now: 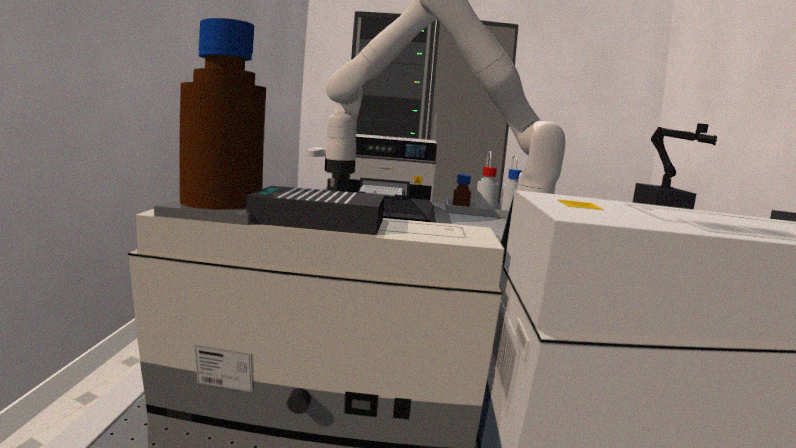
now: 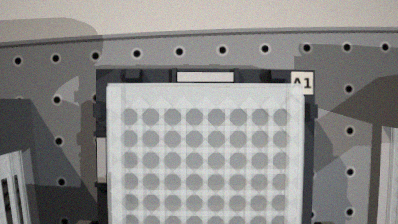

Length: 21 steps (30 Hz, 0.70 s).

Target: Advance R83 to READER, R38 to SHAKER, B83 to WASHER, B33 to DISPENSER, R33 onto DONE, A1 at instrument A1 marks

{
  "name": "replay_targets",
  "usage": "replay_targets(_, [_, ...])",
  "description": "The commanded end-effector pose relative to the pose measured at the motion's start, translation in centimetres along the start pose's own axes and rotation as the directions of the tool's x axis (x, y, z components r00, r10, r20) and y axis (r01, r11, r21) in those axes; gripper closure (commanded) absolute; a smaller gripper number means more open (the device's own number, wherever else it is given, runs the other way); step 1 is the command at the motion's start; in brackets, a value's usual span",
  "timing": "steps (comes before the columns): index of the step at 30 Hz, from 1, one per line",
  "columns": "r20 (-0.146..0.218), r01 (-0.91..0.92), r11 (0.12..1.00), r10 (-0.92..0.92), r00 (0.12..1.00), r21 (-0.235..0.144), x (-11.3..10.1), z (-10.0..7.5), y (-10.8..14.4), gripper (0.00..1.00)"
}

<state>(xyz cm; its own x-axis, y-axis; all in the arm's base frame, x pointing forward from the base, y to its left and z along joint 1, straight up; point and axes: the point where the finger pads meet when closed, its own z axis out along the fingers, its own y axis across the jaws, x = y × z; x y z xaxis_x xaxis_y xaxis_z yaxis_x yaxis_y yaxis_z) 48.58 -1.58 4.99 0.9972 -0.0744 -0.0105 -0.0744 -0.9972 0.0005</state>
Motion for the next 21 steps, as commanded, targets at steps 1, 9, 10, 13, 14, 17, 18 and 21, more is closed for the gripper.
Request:
replay_targets(1, [-0.006,-0.004,1.0,0.004,1.0,-0.003,0.2,-0.8,0.0,0.0])
replay_targets(9, [-0.006,-0.004,1.0,0.004,1.0,-0.003,0.3,-1.9,-0.1,0.0])
replay_targets(10, [-0.006,-0.004,1.0,0.004,1.0,-0.003,0.3,-2.0,-0.1,0.0])
replay_targets(13, [-0.006,-0.004,1.0,0.004,1.0,-0.003,0.3,-2.3,-0.1,0.0])
replay_targets(14, [-0.006,-0.004,1.0,0.004,1.0,-0.003,0.3,-2.3,-0.1,0.0])
replay_targets(17, [-0.006,-0.004,1.0,0.004,1.0,-0.003,0.3,-2.7,-0.1,0.0])
replay_targets(18, [-0.006,-0.004,1.0,0.004,1.0,-0.003,0.3,-2.8,-0.1,0.0])
replay_targets(21, [-0.006,-0.004,1.0,0.004,1.0,-0.003,0.3,-3.2,-0.1,0.0])
